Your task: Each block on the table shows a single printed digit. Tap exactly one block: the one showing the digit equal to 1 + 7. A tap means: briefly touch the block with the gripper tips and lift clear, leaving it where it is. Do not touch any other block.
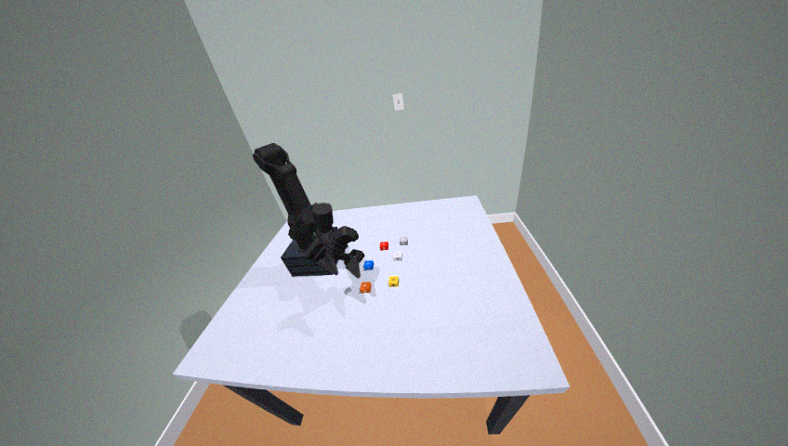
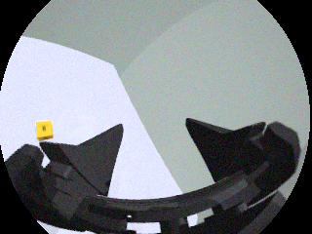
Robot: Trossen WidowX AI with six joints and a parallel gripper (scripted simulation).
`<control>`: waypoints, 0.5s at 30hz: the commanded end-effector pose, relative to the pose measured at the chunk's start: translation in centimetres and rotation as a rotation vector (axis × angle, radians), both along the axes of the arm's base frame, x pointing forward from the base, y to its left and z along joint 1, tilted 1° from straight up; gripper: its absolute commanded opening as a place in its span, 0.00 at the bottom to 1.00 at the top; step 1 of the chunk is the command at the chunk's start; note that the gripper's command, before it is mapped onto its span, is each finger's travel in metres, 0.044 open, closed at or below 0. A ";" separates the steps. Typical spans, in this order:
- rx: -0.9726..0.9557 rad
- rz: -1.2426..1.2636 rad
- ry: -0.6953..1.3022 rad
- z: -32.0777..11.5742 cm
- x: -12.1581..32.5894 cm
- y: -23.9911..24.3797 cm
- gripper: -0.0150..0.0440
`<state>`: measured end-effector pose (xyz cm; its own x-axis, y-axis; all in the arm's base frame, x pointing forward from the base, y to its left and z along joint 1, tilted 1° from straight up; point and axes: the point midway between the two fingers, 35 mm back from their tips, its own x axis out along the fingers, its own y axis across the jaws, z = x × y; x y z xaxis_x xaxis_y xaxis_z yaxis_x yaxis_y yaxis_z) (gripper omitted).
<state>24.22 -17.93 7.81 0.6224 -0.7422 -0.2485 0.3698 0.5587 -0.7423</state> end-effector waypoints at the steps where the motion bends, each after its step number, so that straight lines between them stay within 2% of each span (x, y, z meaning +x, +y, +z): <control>1: 0.006 0.003 0.007 -0.1 0.1 0.0 0.93; 8: 0.261 0.092 0.287 -4.4 3.8 0.2 0.93; 15: 0.589 0.135 0.580 -5.8 3.9 2.3 0.93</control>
